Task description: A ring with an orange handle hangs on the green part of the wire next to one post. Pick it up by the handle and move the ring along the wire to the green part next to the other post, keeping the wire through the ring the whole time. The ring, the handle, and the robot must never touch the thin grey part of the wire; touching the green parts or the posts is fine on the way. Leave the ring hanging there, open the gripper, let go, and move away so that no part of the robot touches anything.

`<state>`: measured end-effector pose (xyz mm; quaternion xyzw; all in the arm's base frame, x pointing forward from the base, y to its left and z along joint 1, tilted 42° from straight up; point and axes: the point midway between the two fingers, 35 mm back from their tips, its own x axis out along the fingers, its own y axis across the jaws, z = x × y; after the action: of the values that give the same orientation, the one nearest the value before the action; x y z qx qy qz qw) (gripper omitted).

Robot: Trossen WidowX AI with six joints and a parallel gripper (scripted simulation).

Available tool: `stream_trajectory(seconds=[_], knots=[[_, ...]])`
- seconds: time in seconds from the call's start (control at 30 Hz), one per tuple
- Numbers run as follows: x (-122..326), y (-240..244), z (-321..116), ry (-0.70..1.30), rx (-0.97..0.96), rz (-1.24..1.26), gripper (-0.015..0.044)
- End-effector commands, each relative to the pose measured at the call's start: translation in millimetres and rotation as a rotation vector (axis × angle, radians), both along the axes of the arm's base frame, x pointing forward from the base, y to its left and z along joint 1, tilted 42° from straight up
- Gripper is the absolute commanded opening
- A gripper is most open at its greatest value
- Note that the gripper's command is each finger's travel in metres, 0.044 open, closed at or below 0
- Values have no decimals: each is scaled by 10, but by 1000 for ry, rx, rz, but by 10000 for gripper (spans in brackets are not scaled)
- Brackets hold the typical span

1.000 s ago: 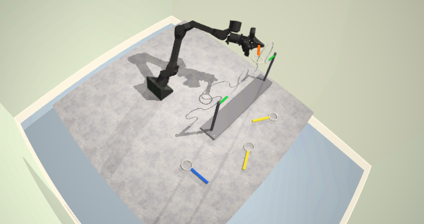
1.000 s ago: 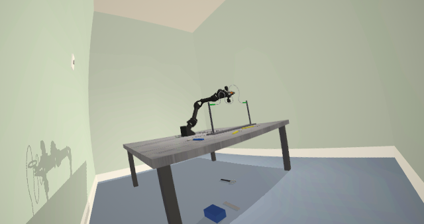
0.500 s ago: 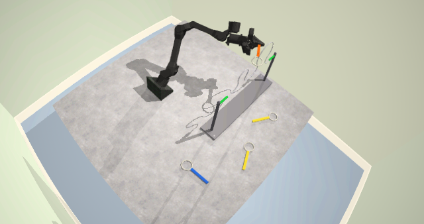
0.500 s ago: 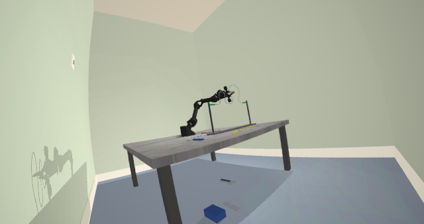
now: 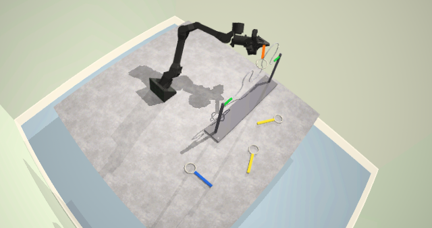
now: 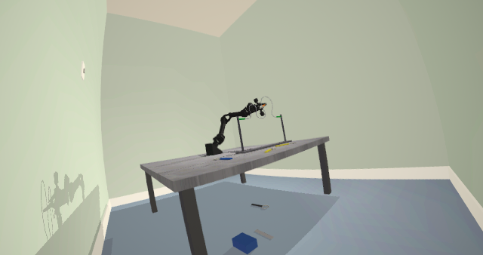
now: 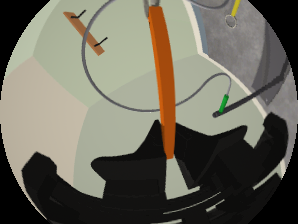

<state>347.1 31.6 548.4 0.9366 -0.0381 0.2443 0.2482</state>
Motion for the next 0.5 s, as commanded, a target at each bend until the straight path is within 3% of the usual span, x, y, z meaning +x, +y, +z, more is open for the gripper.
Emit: stream_trajectory(seconds=[0.0,0.47], knots=[[11,-13,-20,-3,54,3,-150],[4,-41,-6,-30,198,13,-150]])
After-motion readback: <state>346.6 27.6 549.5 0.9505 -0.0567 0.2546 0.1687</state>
